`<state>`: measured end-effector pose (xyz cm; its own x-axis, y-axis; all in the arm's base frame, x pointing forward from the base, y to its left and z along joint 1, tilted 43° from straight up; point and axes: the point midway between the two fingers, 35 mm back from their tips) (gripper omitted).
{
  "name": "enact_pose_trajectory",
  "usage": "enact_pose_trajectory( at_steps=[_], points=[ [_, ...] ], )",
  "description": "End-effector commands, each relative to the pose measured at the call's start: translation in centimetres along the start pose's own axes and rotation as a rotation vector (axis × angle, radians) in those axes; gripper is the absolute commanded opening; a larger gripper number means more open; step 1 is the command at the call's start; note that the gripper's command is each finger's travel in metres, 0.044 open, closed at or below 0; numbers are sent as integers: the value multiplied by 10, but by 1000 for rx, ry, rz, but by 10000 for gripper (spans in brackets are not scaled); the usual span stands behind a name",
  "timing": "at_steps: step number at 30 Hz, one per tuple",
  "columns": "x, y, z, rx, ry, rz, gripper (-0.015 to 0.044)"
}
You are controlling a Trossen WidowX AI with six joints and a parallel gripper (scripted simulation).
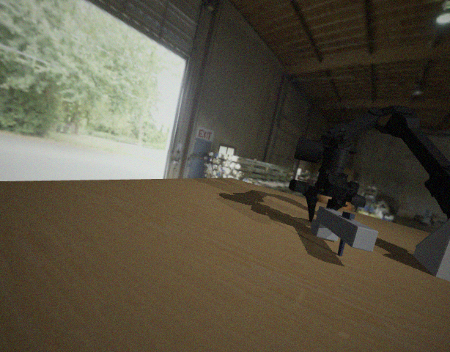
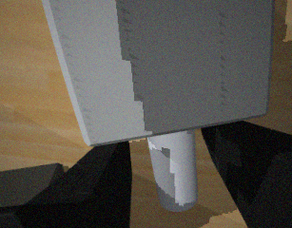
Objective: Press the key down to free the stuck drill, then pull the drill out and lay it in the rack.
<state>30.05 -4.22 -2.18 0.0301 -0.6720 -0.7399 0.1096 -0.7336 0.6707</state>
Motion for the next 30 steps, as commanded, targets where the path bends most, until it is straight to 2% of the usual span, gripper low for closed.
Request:
enact_pose_trajectory(
  at_steps=[1,2,5,30],
  points=[
    [-1,0,0,1,1,0,46],
    [-1,0,0,1,1,0,20],
    [-1,0,0,1,1,0,0],
    [0,22,-6,-4,0,6,0]
  ],
)
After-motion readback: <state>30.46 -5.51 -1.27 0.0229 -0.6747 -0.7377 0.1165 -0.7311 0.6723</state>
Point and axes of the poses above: the point midway between the two fingers, 35 mm back from their tips, its own x axis out along the fingers, its own z axis across the jaws, y = z × x, and after that the axes turned 15 degrees about x, right-handed
